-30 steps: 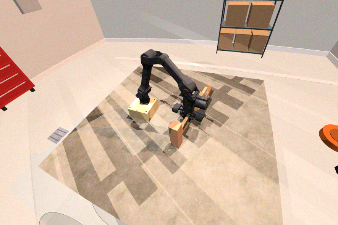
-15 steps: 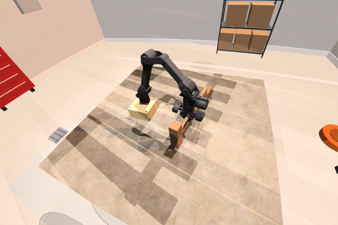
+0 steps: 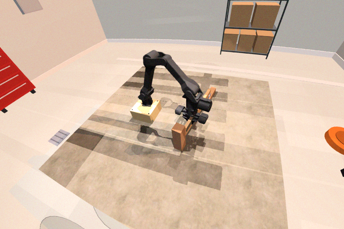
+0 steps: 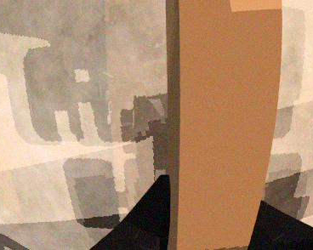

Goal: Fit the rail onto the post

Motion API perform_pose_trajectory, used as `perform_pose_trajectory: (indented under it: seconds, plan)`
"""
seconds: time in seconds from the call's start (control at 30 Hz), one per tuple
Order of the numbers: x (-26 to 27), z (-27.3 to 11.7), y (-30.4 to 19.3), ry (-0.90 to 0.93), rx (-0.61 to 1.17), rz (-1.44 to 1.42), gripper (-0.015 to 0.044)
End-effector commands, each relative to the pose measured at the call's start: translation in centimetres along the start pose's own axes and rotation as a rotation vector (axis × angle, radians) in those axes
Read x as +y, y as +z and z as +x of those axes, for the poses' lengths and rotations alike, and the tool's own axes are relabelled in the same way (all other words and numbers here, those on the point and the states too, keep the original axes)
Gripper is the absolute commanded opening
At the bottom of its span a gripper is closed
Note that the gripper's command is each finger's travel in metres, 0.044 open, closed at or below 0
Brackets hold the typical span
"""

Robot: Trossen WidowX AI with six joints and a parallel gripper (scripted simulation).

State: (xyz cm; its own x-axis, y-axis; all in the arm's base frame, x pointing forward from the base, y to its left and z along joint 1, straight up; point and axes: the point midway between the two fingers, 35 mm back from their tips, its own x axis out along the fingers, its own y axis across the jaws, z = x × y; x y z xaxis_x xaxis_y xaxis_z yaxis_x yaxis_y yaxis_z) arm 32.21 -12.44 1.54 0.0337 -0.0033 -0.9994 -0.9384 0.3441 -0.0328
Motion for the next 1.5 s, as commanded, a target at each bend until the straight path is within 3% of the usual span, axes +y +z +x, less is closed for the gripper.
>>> perform_pose_trajectory:
  seconds: [0.0,0.93,1.47]
  plan:
    - [-0.08,-0.21,-0.31,-0.005,0.006,0.000,0.0000]
    - [-0.08,0.02,-1.06,-0.005,0.007,0.000,0.0000]
    - [0.00,0.04,-0.83,-0.001,0.003,0.002,0.0420]
